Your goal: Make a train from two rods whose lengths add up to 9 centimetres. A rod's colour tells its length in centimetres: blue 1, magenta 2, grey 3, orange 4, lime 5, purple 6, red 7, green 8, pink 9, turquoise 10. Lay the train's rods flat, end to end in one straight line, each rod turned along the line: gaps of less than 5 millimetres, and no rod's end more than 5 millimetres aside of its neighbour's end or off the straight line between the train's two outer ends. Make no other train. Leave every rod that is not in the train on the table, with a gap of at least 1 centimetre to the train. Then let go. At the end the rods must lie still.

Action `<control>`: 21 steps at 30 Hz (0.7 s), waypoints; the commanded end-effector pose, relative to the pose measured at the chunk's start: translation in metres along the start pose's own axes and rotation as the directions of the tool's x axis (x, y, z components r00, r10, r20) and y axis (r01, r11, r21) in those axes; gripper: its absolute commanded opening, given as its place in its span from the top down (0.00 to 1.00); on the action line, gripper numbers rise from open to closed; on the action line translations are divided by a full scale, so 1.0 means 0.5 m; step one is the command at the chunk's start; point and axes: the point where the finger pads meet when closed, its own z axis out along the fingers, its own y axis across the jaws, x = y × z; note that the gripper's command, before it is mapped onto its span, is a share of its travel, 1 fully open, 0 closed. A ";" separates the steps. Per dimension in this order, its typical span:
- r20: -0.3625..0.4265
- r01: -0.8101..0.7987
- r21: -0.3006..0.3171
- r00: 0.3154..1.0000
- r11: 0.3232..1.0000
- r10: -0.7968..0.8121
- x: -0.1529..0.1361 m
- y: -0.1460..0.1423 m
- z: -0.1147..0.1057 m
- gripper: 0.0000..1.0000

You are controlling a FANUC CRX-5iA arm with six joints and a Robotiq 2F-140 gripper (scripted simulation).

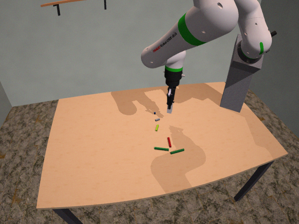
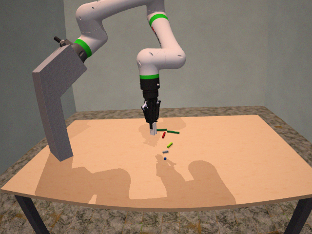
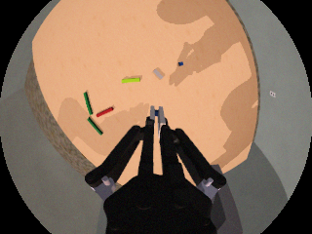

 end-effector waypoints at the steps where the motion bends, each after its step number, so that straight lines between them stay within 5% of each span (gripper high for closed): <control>1: 0.000 0.000 0.000 1.000 1.000 0.000 0.001 0.000 0.028 0.97; 21: 0.000 0.000 0.000 1.000 1.000 0.000 0.000 0.001 0.149 0.97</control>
